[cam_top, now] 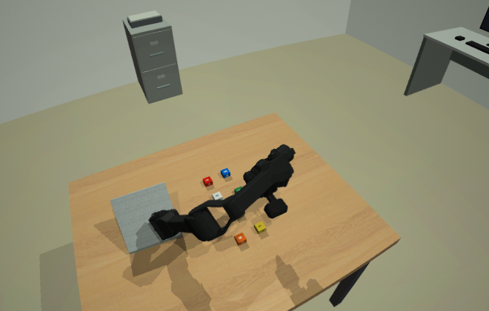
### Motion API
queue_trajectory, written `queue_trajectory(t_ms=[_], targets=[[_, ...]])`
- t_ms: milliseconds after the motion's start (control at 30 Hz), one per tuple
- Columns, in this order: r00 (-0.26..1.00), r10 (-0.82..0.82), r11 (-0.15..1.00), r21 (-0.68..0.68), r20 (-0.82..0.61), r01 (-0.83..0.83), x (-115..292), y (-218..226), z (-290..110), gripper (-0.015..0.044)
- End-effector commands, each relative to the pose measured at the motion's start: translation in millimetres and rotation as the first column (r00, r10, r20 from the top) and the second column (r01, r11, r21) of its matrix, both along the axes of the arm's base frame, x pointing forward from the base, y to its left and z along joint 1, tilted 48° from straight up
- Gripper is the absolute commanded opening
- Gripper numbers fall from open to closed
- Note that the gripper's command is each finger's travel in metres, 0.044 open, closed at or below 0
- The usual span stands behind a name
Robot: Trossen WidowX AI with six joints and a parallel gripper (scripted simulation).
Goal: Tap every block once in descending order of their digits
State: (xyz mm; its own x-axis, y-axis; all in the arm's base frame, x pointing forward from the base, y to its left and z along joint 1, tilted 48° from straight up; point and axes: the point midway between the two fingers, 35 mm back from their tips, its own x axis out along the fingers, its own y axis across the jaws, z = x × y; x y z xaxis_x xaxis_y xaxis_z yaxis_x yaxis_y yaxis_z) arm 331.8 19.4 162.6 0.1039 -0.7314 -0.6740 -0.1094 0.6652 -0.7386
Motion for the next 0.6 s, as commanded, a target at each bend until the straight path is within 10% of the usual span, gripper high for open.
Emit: queue_trajectory(t_ms=[0,567], targets=[[1.000,0.010,1.000,-0.007,-0.011,-0.010,0,-2,2,0.0400],[1.000,0.019,1.000,0.019,-0.010,-0.019,1,22,-16,0.0400]])
